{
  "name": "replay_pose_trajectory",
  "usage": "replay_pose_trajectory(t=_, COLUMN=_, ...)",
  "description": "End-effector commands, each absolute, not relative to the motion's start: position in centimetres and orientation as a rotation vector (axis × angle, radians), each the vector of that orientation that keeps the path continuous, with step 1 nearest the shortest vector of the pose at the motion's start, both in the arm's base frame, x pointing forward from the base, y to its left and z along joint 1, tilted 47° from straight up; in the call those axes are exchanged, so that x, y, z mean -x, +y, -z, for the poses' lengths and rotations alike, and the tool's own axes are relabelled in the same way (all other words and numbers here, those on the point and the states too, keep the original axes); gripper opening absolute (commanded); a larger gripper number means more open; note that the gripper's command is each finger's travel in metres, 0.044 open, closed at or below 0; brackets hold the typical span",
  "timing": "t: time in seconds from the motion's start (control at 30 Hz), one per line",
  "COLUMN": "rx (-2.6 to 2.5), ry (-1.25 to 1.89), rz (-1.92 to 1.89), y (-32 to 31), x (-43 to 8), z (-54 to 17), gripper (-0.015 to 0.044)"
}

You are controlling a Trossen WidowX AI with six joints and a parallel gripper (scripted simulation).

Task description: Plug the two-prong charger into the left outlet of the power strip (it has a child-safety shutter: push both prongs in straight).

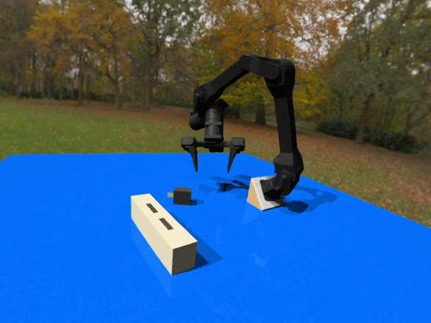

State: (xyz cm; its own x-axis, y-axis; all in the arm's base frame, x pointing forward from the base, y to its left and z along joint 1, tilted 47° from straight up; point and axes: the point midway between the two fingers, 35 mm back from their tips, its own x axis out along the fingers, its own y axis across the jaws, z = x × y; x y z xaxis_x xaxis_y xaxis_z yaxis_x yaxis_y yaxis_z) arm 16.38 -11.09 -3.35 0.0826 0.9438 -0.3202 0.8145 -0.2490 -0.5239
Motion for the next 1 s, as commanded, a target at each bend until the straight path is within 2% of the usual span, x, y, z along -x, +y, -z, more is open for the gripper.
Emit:
replay_pose_trajectory(t=0.0, rx=2.212, ry=-1.906, rz=-0.866, y=-11.1, x=-17.0, z=3.5, gripper=0.0440)
replay_pose_trajectory(t=0.5, rx=2.387, ry=-2.457, rz=-0.591, y=-10.7, x=-19.5, z=3.4, gripper=0.0440)
replay_pose_trajectory(t=0.97, rx=2.382, ry=-3.013, rz=-0.154, y=-9.9, x=-22.1, z=3.1, gripper=0.0440)
